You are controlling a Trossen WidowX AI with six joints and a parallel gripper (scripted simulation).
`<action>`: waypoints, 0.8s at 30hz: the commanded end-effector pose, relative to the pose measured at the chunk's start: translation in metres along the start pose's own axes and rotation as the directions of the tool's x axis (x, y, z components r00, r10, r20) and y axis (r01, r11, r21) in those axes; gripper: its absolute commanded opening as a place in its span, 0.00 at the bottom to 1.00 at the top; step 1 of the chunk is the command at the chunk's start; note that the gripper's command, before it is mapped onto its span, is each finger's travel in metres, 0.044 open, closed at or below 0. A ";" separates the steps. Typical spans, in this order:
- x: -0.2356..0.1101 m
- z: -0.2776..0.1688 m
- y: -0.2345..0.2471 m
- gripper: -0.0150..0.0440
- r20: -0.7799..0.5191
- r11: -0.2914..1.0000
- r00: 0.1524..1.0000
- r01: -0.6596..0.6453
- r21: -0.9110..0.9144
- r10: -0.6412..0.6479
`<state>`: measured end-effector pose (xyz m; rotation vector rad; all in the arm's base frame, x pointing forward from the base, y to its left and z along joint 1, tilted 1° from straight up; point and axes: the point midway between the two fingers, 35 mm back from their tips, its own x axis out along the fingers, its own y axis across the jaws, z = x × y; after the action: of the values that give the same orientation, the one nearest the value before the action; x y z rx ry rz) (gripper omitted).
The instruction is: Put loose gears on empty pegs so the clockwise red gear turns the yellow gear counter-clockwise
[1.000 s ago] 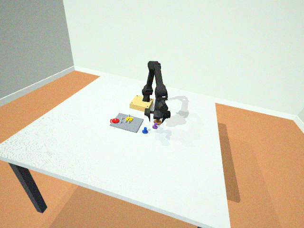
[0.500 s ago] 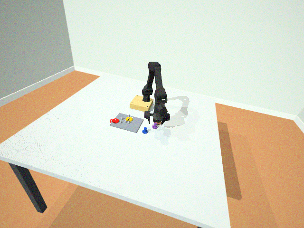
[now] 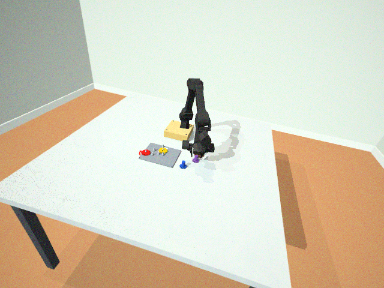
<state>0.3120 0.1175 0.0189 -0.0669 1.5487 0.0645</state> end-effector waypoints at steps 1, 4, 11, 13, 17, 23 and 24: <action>0.001 -0.001 0.000 0.51 -0.003 1.000 1.000 -0.001 0.003 0.001; 0.001 -0.001 0.000 0.38 -0.003 1.000 1.000 -0.001 0.003 0.001; 0.001 -0.001 0.000 0.30 -0.003 1.000 1.000 -0.001 0.003 0.001; 0.001 -0.001 0.000 0.28 -0.003 1.000 1.000 -0.001 0.003 0.001; -0.002 0.000 0.000 0.25 -0.003 1.000 1.000 -0.001 0.003 0.001; -0.015 0.004 0.001 0.25 -0.002 1.000 1.000 -0.001 0.003 0.001; -0.017 0.005 0.001 0.25 -0.002 1.000 1.000 -0.001 0.003 0.001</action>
<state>0.3105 0.1170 0.0253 -0.0687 1.5697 0.0609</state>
